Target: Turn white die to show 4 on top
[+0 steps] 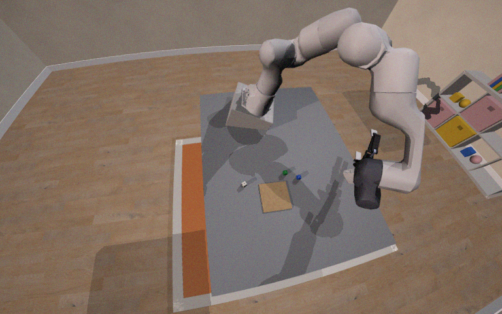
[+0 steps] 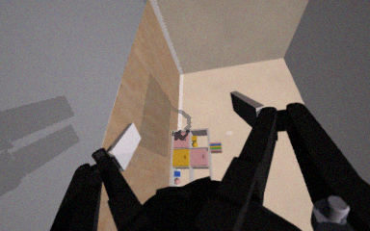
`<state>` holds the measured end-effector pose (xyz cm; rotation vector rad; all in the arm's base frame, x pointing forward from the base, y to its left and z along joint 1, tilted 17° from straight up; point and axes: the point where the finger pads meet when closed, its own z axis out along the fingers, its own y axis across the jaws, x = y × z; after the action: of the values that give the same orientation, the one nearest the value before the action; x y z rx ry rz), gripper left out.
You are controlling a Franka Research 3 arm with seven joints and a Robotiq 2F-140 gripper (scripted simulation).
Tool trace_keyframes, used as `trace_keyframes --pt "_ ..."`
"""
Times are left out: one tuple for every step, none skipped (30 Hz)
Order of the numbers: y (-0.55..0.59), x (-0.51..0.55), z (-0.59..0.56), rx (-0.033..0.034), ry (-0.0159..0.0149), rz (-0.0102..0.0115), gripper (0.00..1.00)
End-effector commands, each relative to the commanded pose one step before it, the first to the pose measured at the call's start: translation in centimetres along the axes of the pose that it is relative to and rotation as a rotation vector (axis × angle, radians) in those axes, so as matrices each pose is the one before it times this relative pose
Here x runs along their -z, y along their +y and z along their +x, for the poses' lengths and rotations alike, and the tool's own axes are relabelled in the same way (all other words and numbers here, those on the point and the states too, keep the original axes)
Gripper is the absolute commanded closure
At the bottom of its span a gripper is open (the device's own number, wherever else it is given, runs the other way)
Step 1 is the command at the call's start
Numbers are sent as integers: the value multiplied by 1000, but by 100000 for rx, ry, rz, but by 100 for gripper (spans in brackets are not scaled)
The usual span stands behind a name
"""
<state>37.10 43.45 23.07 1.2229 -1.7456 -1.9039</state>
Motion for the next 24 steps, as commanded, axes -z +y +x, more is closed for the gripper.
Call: trace_keyframes --pt "8 4 -6 18 -3 3 0" --pt "0 0 0 0 0 0 0" --pt "0 0 0 0 0 0 0" --pt "0 0 0 0 0 0 0" --pt "0 0 0 0 0 0 0" --pt "0 0 0 0 0 0 0" --pt "0 0 0 0 0 0 0" --pt "0 0 0 0 0 0 0" --pt "0 0 0 0 0 0 0" --pt "0 0 0 0 0 0 0" --pt "0 0 0 0 0 0 0" --pt "0 0 0 0 0 0 0" --pt "0 0 0 0 0 0 0" --pt "0 0 0 0 0 0 0" --pt "0 0 0 0 0 0 0" --pt "0 0 0 0 0 0 0" --pt "0 0 0 0 0 0 0" --pt "-2 15 16 -6 1 49 0" --pt "-13 100 106 -42 6 319 0" --pt "-32 249 266 -104 13 797 0" --pt "-54 445 480 -184 18 1412 0" --pt "-75 668 735 -273 16 2095 0" --pt "-91 900 1019 -359 1 2781 0" --pt "-166 1175 1346 -476 16 3692 0"
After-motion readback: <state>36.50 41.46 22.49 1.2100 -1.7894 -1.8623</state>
